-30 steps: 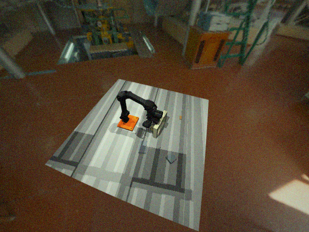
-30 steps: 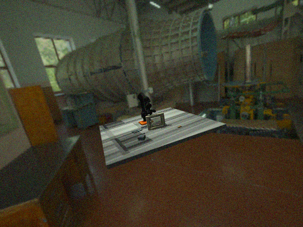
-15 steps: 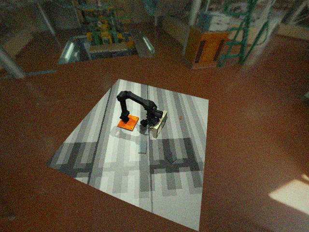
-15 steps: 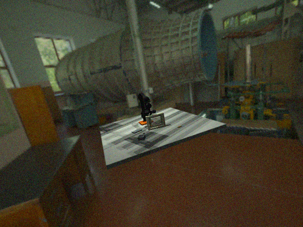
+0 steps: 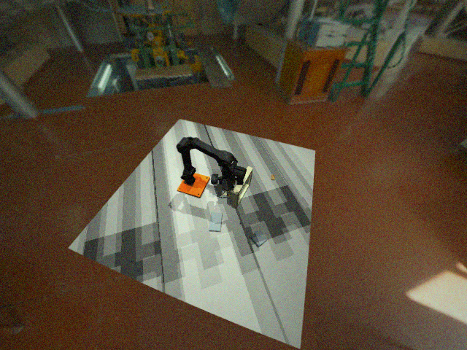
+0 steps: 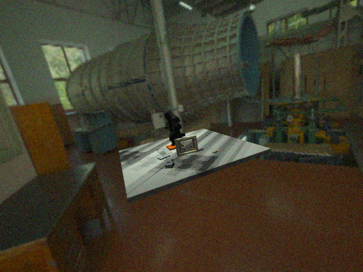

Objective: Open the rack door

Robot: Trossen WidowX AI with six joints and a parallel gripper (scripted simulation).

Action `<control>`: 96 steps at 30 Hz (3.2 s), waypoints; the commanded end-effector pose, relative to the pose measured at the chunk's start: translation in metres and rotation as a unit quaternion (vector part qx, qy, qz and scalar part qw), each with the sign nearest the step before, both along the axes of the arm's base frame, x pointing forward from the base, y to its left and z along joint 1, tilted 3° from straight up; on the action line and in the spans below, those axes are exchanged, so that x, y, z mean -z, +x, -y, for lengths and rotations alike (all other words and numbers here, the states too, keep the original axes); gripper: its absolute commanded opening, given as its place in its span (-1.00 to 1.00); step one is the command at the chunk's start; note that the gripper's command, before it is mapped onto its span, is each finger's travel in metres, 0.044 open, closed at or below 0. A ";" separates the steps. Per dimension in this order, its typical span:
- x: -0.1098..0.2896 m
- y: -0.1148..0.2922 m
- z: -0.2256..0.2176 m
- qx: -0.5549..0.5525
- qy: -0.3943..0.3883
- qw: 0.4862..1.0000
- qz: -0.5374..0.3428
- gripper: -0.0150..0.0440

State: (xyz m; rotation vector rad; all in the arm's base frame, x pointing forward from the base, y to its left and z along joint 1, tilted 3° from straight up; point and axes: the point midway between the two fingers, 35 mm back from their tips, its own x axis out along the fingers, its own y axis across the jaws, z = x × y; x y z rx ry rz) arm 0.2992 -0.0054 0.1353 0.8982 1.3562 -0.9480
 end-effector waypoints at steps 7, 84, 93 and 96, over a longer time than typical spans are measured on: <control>0.000 0.000 0.000 0.246 -0.002 0.969 0.009 -0.45; 0.000 0.000 0.000 -0.712 0.006 0.702 -0.021 0.47; 0.000 0.000 0.000 -0.849 0.007 0.527 -0.025 0.47; 0.000 0.000 0.000 -0.886 0.007 0.463 -0.026 0.47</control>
